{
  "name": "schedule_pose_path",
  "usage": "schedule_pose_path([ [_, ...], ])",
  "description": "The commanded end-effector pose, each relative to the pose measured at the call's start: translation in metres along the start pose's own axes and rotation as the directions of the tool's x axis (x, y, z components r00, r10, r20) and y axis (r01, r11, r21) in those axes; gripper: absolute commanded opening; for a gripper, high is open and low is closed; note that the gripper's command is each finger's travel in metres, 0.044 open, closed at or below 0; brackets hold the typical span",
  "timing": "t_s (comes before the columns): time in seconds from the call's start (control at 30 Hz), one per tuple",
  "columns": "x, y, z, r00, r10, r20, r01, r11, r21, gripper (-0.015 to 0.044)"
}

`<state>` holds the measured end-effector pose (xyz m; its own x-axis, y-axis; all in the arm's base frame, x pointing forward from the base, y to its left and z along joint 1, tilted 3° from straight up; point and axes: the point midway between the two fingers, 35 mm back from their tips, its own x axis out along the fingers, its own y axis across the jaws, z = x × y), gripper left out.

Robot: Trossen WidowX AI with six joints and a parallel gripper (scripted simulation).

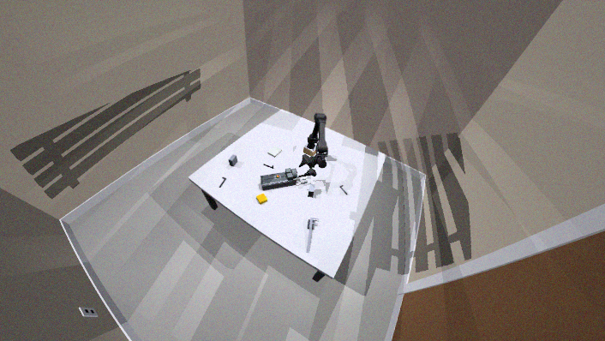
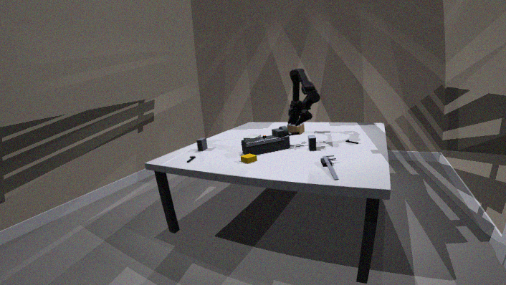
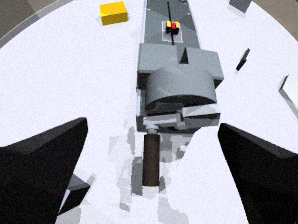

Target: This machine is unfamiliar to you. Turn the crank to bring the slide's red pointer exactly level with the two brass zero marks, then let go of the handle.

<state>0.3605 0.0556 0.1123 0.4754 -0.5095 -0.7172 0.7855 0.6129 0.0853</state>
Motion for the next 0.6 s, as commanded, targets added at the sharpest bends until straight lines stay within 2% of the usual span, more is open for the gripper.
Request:
schedule_pose_path([
  [0.0, 0.013, -0.002, -0.014, 1.000, -0.002, 0.003, 0.002, 1.000, 0.003, 0.0440],
  [0.57, 0.030, -0.001, -0.030, 1.000, -0.002, 0.003, 0.002, 1.000, 0.003, 0.0440],
])
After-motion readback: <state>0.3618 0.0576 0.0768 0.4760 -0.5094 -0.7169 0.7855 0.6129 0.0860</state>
